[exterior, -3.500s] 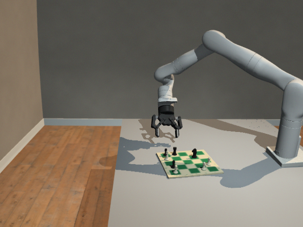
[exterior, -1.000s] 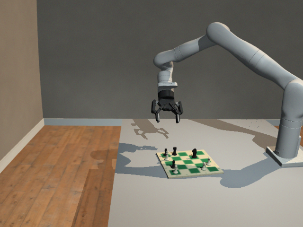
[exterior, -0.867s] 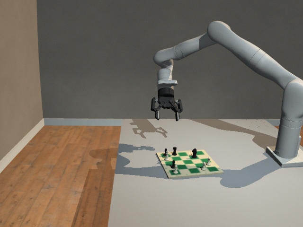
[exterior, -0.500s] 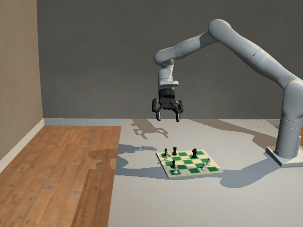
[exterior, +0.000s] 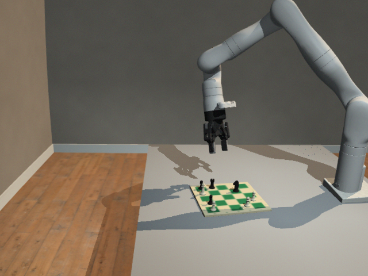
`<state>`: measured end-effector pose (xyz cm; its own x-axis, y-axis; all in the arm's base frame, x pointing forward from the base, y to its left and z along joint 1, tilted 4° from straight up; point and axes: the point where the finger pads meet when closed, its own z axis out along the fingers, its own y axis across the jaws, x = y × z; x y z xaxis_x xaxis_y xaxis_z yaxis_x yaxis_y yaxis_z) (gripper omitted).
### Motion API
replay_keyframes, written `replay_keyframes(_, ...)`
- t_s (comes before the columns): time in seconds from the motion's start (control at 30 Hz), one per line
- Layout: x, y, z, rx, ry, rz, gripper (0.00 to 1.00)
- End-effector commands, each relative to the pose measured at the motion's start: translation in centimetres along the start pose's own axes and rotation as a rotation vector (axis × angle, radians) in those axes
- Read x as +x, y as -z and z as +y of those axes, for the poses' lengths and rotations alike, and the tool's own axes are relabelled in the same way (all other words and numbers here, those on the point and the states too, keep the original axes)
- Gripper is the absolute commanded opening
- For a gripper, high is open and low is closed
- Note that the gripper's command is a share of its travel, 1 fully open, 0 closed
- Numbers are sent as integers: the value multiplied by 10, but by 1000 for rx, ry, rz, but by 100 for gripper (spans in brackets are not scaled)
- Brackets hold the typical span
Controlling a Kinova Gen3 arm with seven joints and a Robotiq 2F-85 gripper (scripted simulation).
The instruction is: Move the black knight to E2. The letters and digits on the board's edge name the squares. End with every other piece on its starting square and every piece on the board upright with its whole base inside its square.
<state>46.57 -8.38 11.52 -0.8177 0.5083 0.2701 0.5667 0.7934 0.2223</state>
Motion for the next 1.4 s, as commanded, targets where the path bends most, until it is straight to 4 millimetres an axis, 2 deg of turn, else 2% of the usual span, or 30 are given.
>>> replay_keyframes(0.0, 35, 12, 19, 60, 181, -62, 100)
replay_keyframes(0.17, 69, 10, 24, 163, 479, -143, 100)
replay_keyframes(0.3, 85, 10, 26, 215, 634, -180, 100)
replay_keyframes(0.53, 93, 9, 27, 237, 702, -195, 100)
replay_keyframes(1.2, 93, 9, 27, 238, 704, -196, 100)
replay_keyframes(1.27, 90, 1, 26, 239, 702, -196, 100)
replay_keyframes(1.37, 85, -24, 22, 242, 698, -197, 100)
